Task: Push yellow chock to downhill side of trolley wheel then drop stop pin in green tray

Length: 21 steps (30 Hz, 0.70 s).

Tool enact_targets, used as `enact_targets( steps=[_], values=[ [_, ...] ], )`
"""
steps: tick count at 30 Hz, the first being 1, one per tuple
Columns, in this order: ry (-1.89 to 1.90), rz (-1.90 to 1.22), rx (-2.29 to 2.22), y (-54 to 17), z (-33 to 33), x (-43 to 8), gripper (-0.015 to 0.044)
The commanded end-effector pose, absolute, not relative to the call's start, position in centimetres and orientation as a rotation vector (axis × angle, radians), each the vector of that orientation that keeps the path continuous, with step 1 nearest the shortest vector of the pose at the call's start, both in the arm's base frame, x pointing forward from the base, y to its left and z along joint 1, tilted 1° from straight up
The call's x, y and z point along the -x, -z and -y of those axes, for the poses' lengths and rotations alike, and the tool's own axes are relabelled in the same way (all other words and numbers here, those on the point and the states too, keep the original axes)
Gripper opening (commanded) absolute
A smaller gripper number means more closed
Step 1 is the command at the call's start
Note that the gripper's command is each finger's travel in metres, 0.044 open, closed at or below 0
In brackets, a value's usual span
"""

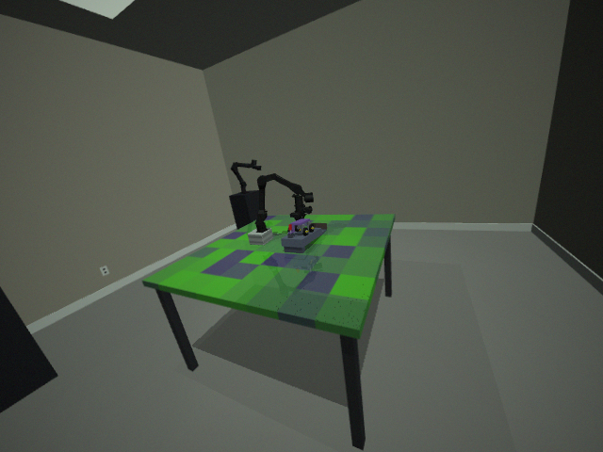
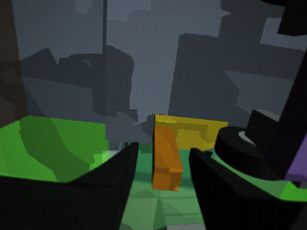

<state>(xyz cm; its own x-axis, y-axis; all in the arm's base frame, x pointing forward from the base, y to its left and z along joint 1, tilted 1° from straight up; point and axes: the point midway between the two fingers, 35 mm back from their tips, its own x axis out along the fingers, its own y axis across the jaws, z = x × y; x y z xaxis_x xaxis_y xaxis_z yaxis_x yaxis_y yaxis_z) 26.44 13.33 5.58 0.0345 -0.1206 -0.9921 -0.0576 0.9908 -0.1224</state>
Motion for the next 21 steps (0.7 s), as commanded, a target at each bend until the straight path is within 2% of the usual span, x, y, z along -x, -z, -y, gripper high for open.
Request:
enact_targets(
  steps=[1,17,21],
  values=[
    [0.050,-1.520,0.139,-7.3,-13.6,-26.5,0.0190],
    [0.050,-1.519,0.138,-11.2,-14.1,-26.4,0.0190],
    [0.048,-1.528,0.143,-10.4,-14.0,-26.3,0.0295]
  ],
)
